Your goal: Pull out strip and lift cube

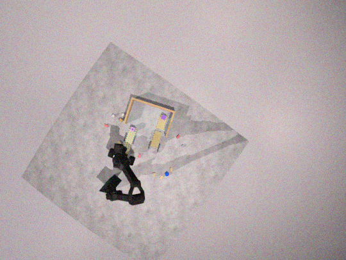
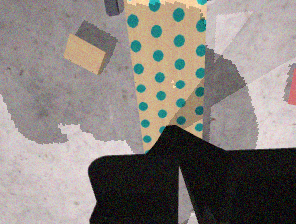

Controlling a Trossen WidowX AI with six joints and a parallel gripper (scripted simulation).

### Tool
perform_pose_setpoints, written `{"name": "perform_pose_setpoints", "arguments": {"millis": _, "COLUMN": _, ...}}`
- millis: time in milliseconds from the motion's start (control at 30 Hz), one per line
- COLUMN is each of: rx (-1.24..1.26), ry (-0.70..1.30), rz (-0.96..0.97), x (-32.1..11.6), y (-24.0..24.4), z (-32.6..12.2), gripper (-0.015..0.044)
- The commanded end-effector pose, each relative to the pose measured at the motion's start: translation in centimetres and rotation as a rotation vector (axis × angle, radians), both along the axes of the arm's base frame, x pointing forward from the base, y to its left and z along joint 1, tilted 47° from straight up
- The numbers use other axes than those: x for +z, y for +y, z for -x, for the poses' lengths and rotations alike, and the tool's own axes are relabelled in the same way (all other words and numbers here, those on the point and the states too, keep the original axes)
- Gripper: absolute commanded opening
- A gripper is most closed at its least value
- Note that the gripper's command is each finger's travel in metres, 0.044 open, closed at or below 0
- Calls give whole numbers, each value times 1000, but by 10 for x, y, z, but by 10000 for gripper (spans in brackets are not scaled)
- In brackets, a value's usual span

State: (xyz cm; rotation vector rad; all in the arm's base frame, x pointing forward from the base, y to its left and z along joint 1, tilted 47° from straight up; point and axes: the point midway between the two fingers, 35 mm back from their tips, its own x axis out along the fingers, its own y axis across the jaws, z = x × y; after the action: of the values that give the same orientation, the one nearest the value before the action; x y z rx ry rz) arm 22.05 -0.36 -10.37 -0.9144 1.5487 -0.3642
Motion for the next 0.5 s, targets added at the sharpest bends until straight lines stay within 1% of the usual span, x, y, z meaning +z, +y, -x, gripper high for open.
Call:
{"name": "perform_pose_setpoints", "arguments": {"millis": 0, "rx": -17, "ry": 33, "rz": 11, "x": 0, "y": -9, "z": 16, "gripper": 0}}
{"name": "perform_pose_setpoints", "arguments": {"millis": 467, "rx": -17, "ry": 34, "rz": 11, "x": 3, "y": -13, "z": 30, "gripper": 0}}
